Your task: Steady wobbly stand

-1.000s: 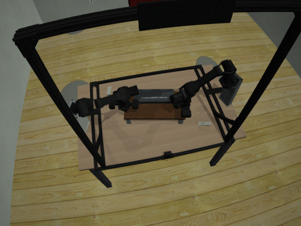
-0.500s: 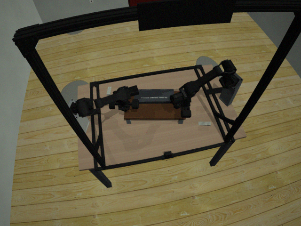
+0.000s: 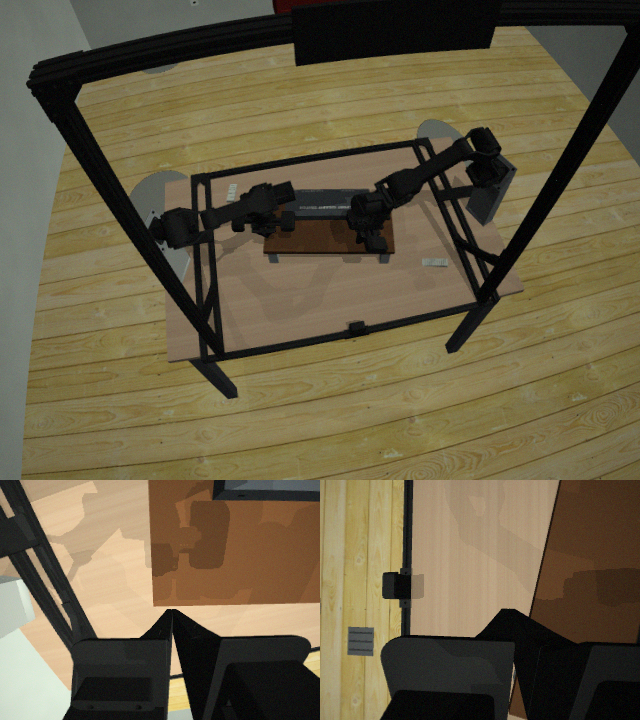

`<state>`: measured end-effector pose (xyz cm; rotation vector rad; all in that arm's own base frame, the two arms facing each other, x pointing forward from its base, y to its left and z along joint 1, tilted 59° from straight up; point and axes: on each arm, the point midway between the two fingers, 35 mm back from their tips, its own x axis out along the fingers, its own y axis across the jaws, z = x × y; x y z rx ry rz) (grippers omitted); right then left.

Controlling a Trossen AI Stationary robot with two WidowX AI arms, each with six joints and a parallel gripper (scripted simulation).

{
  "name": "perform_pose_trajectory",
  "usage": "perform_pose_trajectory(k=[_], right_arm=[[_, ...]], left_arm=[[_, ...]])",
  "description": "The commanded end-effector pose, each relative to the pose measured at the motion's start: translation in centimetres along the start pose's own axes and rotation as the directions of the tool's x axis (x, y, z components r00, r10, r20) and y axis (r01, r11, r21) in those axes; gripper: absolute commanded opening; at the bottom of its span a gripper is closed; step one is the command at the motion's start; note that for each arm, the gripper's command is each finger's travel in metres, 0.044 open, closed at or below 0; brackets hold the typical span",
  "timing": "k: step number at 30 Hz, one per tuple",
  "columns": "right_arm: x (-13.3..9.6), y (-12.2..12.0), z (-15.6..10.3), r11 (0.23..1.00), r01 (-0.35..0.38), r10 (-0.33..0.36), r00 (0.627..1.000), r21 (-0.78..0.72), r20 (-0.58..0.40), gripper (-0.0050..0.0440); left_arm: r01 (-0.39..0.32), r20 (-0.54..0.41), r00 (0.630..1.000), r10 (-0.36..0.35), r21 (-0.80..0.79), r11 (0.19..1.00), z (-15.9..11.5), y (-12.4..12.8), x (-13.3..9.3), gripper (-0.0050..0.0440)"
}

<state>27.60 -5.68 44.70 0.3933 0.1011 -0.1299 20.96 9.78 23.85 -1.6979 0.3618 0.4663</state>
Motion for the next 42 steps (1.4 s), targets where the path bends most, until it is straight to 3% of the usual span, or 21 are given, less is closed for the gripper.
perform_pose_trajectory(k=[1, 6, 7, 12, 17, 23, 24, 29, 34, 40, 41, 42], right_arm=[[0.6, 1.5, 5.2, 0.997, -0.033, 0.045, 0.986, -0.075, 0.161, 0.0000], [0.6, 1.5, 5.2, 0.997, -0.033, 0.045, 0.986, -0.075, 0.161, 0.0000], [-0.7, 1.9, 5.3, 0.996, -0.041, 0.054, 0.982, -0.075, 0.178, 0.0000], [-2.8, 4.5, 12.1, 0.982, -0.058, 0.129, 0.901, -0.180, 0.414, 0.0000], [-6.3, 7.0, 18.2, 0.962, -0.039, 0.206, 0.758, -0.272, 0.619, 0.0000], [-6.3, 7.0, 18.2, 0.962, -0.039, 0.206, 0.758, -0.272, 0.619, 0.0000], [-8.0, 7.3, 17.9, 0.961, -0.046, 0.217, 0.742, -0.274, 0.634, 0.0000], [-12.6, 9.8, 23.0, 0.939, 0.004, 0.287, 0.538, -0.343, 0.793, 0.0000], [-18.1, 11.8, 26.6, 0.923, 0.071, 0.344, 0.294, -0.379, 0.892, 0.0000], [-18.1, 11.8, 26.6, 0.923, 0.071, 0.344, 0.294, -0.379, 0.892, 0.0000], [-19.7, 11.9, 25.9, 0.922, 0.065, 0.351, 0.274, -0.382, 0.895, 0.0000], [-20.8, 12.3, 26.5, 0.920, 0.080, 0.359, 0.222, -0.384, 0.906, 0.0000]], left_arm=[[0.000, 0.000, 1.000, 0.000, 0.000, 1.000, 0.0, 0.0, 0.0, 0.0000], [0.000, 0.000, 1.000, 0.000, 0.000, 1.000, 0.0, 0.0, 0.0, 0.0000], [0.000, 0.000, 1.000, 0.000, 0.000, 1.000, 0.0, 0.0, 0.0, 0.0000], [0.000, 0.000, 1.000, 0.000, 0.000, 1.000, 0.0, 0.0, 0.0, 0.0000], [0.000, 0.000, 1.000, 0.000, 0.000, 1.000, 0.0, 0.0, 0.0, 0.0000], [0.000, 0.000, 1.000, 0.000, 0.000, 1.000, 0.0, 0.0, 0.0, 0.0000], [0.000, 0.000, 1.000, 0.000, 0.000, 1.000, 0.0, 0.0, 0.0, 0.0000], [0.000, 0.000, 1.000, 0.000, 0.000, 1.000, 0.0, 0.0, 0.0, 0.0000], [0.000, 0.000, 1.000, 0.000, 0.000, 1.000, 0.0, 0.0, 0.0, 0.0000], [0.000, 0.000, 1.000, 0.000, 0.000, 1.000, 0.0, 0.0, 0.0, 0.0000], [0.000, 0.000, 1.000, 0.000, 0.000, 1.000, 0.0, 0.0, 0.0, 0.0000], [0.000, 0.000, 1.000, 0.000, 0.000, 1.000, 0.0, 0.0, 0.0, 0.0000]])
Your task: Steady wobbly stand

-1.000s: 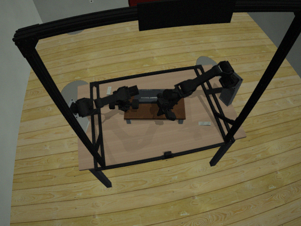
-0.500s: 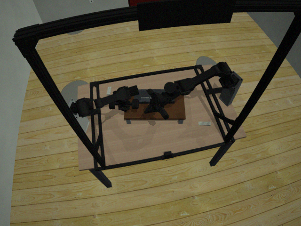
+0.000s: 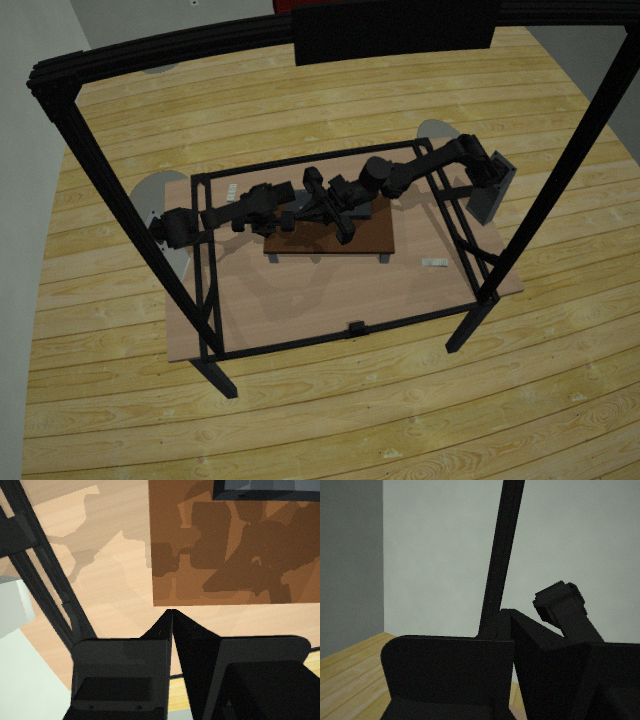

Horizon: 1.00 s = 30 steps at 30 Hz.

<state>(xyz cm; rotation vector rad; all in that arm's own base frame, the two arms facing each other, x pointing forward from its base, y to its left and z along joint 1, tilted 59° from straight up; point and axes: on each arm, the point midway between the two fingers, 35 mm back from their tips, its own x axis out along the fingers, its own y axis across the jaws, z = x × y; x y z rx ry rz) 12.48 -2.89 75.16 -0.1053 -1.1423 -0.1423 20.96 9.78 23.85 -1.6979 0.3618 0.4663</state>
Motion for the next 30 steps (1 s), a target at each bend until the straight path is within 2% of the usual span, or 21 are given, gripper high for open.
perform_pose_trajectory(k=[1, 5, 9, 15, 16, 17, 21, 24, 26, 30], right_arm=[[0.6, 0.1, 3.2, 0.999, 0.004, 0.001, 0.991, -0.036, 0.131, 0.0000], [1.0, 0.3, 7.8, 0.996, 0.028, 0.004, 0.940, -0.088, 0.340, 0.0000], [0.3, 0.4, 12.0, 0.990, 0.069, 0.009, 0.846, -0.126, 0.533, 0.0000], [0.3, 0.4, 12.0, 0.990, 0.069, 0.009, 0.846, -0.126, 0.533, 0.0000], [-0.4, 0.6, 10.8, 0.994, 0.040, 0.012, 0.895, -0.106, 0.447, 0.0000], [0.0, 0.5, 9.5, 0.995, 0.031, 0.010, 0.917, -0.098, 0.398, 0.0000], [0.7, 0.1, 4.0, 0.998, 0.007, 0.004, 0.981, -0.055, 0.192, 0.0000], [0.6, -0.1, -0.2, 1.000, 0.000, 0.001, 0.999, -0.017, 0.032, 0.0000], [0.2, -0.2, -3.0, 1.000, 0.001, 0.000, 0.997, 0.011, -0.076, 0.0000], [0.2, -0.2, -3.0, 1.000, 0.001, 0.000, 0.997, 0.011, -0.076, 0.0000]], left_arm=[[0.000, 0.000, 1.000, 0.000, 0.000, 1.000, 0.0, 0.0, 0.0, 0.0000], [0.000, 0.000, 1.000, 0.000, 0.000, 1.000, 0.0, 0.0, 0.0, 0.0000], [0.000, 0.000, 1.000, 0.000, 0.000, 1.000, 0.0, 0.0, 0.0, 0.0000], [0.000, 0.000, 1.000, 0.000, 0.000, 1.000, 0.0, 0.0, 0.0, 0.0000], [0.000, 0.000, 1.000, 0.000, 0.000, 1.000, 0.0, 0.0, 0.0, 0.0000], [0.000, 0.000, 1.000, 0.000, 0.000, 1.000, 0.0, 0.0, 0.0, 0.0000], [0.000, 0.000, 1.000, 0.000, 0.000, 1.000, 0.0, 0.0, 0.0, 0.0000], [0.000, 0.000, 1.000, 0.000, 0.000, 1.000, 0.0, 0.0, 0.0, 0.0000], [0.000, 0.000, 1.000, 0.000, 0.000, 1.000, 0.0, 0.0, 0.0, 0.0000], [0.000, 0.000, 1.000, 0.000, 0.000, 1.000, 0.0, 0.0, 0.0, 0.0000]])
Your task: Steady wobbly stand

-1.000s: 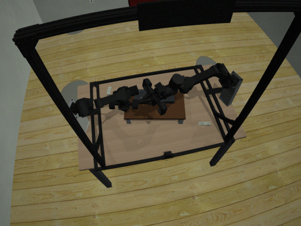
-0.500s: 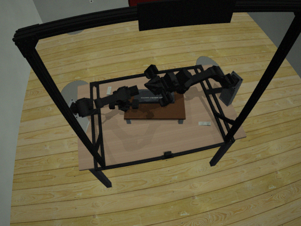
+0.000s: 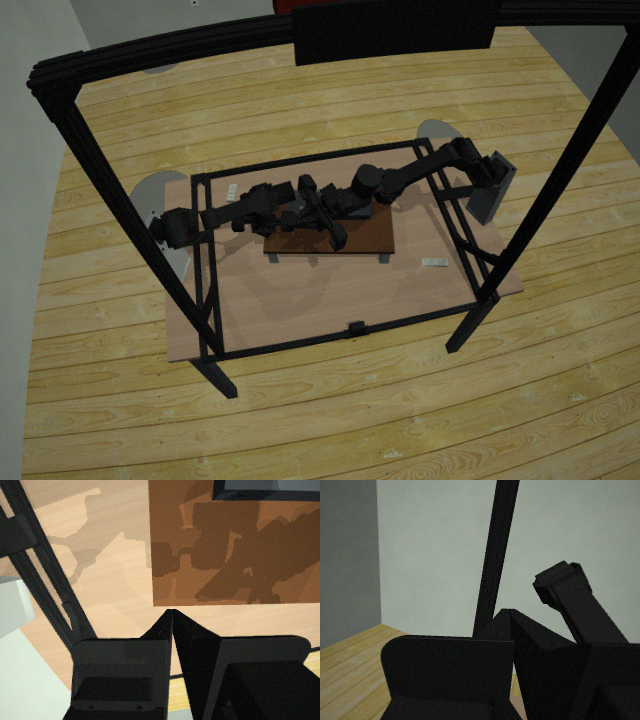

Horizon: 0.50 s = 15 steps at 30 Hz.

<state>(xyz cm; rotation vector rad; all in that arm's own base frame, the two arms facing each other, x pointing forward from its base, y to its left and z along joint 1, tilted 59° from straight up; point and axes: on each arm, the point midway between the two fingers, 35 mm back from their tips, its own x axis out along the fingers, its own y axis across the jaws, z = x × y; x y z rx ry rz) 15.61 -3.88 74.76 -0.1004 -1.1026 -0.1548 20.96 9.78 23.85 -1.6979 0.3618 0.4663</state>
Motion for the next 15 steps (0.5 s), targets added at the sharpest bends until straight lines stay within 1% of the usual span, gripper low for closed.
perform_pose_trajectory(k=[1, 2, 3, 6, 9, 11, 13, 15], right_arm=[[-0.8, 0.2, 0.1, 1.000, -0.009, 0.009, 0.999, 0.015, -0.036, 0.0000], [-0.8, 0.2, 0.1, 1.000, -0.009, 0.009, 0.999, 0.015, -0.036, 0.0000], [-0.2, 0.0, -1.3, 1.000, 0.000, 0.000, 0.999, 0.013, -0.049, 0.0000], [-1.2, -0.2, -5.0, 0.999, 0.008, 0.002, 0.981, 0.051, -0.196, 0.0000], [-2.7, -0.2, -8.7, 0.996, 0.027, 0.005, 0.941, 0.090, -0.339, 0.0000], [-4.0, -0.3, -11.1, 0.992, 0.045, 0.008, 0.903, 0.114, -0.430, 0.0000], [-5.5, -0.3, -13.4, 0.988, 0.068, 0.012, 0.856, 0.136, -0.516, 0.0000], [-5.5, -0.3, -13.4, 0.988, 0.068, 0.012, 0.856, 0.136, -0.516, 0.0000]], left_arm=[[0.000, 0.000, 1.000, 0.000, 0.000, 1.000, 0.0, 0.0, 0.0, 0.0000], [0.000, 0.000, 1.000, 0.000, 0.000, 1.000, 0.0, 0.0, 0.0, 0.0000], [0.000, 0.000, 1.000, 0.000, 0.000, 1.000, 0.0, 0.0, 0.0, 0.0000], [0.000, 0.000, 1.000, 0.000, 0.000, 1.000, 0.0, 0.0, 0.0, 0.0000], [0.000, 0.000, 1.000, 0.000, 0.000, 1.000, 0.0, 0.0, 0.0, 0.0000], [0.000, 0.000, 1.000, 0.000, 0.000, 1.000, 0.0, 0.0, 0.0, 0.0000], [0.000, 0.000, 1.000, 0.000, 0.000, 1.000, 0.0, 0.0, 0.0, 0.0000], [0.000, 0.000, 1.000, 0.000, 0.000, 1.000, 0.0, 0.0, 0.0, 0.0000]])
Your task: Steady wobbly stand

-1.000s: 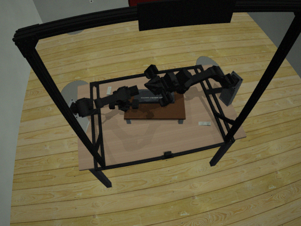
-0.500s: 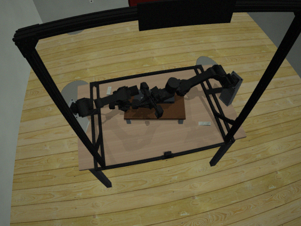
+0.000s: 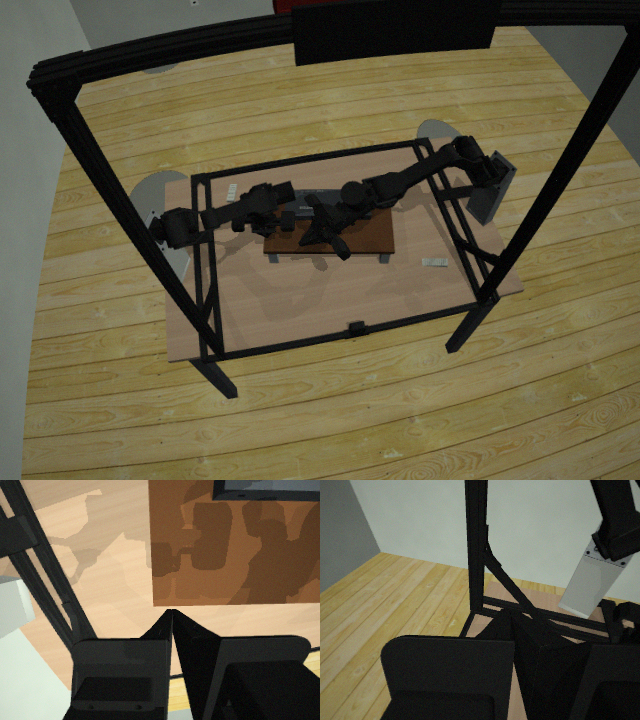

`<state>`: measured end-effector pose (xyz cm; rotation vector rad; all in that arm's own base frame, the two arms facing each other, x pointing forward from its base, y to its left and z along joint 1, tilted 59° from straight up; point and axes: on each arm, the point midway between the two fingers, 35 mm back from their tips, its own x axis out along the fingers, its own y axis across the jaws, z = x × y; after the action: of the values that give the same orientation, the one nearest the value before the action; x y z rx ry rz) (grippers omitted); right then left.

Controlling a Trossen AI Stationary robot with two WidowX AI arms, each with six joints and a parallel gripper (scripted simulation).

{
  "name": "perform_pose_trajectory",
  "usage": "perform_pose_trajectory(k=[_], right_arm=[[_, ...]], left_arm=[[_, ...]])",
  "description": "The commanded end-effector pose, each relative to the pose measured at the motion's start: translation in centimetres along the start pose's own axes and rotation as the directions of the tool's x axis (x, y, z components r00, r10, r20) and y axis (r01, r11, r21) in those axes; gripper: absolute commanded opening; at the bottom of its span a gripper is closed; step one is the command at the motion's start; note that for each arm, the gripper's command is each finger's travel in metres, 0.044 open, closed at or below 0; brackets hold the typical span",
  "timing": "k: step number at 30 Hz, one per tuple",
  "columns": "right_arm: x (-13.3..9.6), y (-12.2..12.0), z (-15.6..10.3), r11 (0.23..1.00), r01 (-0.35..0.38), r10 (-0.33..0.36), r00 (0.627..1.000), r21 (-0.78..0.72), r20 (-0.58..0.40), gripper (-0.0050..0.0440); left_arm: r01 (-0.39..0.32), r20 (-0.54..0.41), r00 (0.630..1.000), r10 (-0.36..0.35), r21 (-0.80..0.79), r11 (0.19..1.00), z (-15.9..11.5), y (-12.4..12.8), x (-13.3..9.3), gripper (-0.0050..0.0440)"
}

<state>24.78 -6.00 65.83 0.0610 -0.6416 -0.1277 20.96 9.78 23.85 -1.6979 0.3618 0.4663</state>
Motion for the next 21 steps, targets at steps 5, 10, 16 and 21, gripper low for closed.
perform_pose_trajectory(k=[5, 10, 16, 21], right_arm=[[-0.3, -0.4, -2.7, 1.000, 0.009, -0.006, 0.996, 0.026, -0.094, 0.0000], [-2.2, -1.0, -8.8, 0.994, 0.051, -0.019, 0.948, 0.095, -0.318, 0.0000], [-5.2, -1.5, -14.6, 0.981, 0.121, -0.023, 0.850, 0.154, -0.526, 0.0000], [-5.2, -1.5, -14.6, 0.981, 0.121, -0.023, 0.850, 0.154, -0.526, 0.0000]], left_arm=[[0.000, 0.000, 1.000, 0.000, 0.000, 1.000, 0.0, 0.0, 0.0, 0.0000], [0.000, 0.000, 1.000, 0.000, 0.000, 1.000, 0.0, 0.0, 0.0, 0.0000], [0.000, 0.000, 1.000, 0.000, 0.000, 1.000, 0.0, 0.0, 0.0, 0.0000], [0.000, 0.000, 1.000, 0.000, 0.000, 1.000, 0.0, 0.0, 0.0, 0.0000]])
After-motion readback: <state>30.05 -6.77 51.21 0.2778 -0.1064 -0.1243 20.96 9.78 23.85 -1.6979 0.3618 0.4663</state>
